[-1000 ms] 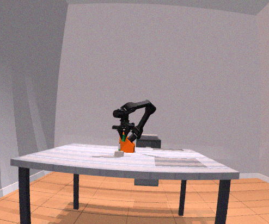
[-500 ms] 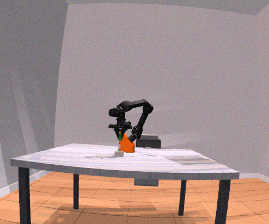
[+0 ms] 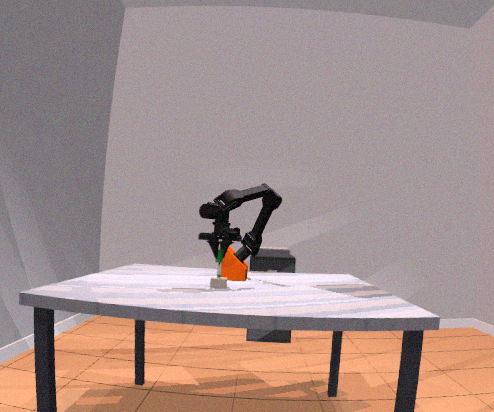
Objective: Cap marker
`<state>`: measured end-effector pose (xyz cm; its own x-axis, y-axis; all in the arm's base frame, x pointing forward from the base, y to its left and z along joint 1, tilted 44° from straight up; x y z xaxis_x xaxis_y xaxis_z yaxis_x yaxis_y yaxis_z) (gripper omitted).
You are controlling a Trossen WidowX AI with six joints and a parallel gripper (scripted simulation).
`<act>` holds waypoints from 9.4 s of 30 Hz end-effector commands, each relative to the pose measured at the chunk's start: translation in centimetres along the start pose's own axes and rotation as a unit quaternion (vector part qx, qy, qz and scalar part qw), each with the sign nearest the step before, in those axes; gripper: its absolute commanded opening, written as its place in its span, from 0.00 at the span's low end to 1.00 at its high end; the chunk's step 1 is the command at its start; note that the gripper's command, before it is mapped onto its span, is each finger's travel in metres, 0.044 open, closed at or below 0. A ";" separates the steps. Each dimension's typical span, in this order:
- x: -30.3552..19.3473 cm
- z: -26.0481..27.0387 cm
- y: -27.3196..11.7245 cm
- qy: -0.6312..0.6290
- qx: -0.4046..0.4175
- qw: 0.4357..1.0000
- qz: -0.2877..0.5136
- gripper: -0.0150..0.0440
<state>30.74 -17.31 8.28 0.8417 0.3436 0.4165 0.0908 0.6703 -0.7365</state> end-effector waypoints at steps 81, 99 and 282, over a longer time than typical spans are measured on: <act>0.0 0.6 8.5 0.004 0.007 1.000 -0.002 0.25; 0.0 0.5 8.5 0.004 0.007 1.000 -0.002 0.25; 0.0 0.5 8.5 0.004 0.007 1.000 -0.002 0.25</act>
<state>31.28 -11.47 2.47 0.8444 0.3344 0.4185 0.0929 0.6781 -0.7291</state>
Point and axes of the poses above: the point midway between the two fingers, 35 mm back from their tips, its own y axis out along the fingers, its own z axis across the jaws, x = y × z, the point moved 10 cm from there along -y, back along the fingers, and after that the axes turned 11 degrees about y, right-handed, at the moved point
